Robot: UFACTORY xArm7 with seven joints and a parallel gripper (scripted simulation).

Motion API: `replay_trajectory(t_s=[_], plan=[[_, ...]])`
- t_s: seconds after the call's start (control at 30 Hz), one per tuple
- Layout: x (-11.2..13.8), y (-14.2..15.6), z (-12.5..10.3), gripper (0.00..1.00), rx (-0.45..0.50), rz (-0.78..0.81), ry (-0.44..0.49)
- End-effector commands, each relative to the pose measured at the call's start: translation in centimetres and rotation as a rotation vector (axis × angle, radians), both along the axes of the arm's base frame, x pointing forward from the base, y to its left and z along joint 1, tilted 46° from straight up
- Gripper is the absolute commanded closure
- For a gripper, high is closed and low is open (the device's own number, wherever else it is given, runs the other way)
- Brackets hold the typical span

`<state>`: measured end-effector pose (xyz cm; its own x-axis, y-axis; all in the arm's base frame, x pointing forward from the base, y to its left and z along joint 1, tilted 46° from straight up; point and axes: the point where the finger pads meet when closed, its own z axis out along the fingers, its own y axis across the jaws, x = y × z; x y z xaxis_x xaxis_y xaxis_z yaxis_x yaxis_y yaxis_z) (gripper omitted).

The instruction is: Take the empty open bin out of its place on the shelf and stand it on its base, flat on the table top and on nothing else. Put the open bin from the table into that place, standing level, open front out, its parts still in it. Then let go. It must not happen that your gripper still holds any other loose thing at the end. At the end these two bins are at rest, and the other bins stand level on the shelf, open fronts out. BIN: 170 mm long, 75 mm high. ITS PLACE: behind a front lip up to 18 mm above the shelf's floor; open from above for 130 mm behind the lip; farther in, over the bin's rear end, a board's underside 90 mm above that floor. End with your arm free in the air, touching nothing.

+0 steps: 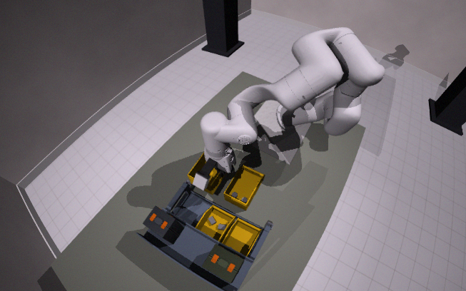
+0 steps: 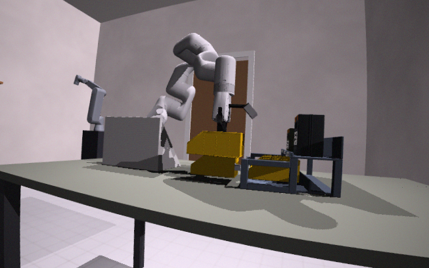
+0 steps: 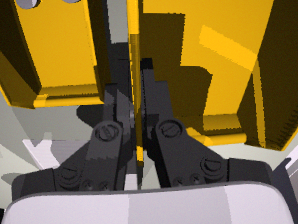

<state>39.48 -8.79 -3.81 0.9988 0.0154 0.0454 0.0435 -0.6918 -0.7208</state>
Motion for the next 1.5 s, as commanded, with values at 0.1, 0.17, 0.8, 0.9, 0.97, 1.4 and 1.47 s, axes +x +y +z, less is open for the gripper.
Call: replay_trajectory(t_s=[0.1,0.17,0.8,0.9,0.97,1.4,1.47], plan=[[-0.2,1.0,1.3,1.0,-0.003,-0.003,-0.002],[-0.3,1.7,2.0,1.0,-0.003,-0.003,-0.002],[-2.6,11.5,12.2,1.0,-0.003,-0.003,-0.002],[-2.7,12.1,12.8,1.0,-0.003,-0.003,-0.002],[-3.0,13.2,13.9,1.0,-0.003,-0.003,-0.002],[-4.0,17.7,18.6,1.0,-0.003,-0.003,-0.002],[-4.0,17.7,18.6,1.0,-0.003,-0.003,-0.002]])
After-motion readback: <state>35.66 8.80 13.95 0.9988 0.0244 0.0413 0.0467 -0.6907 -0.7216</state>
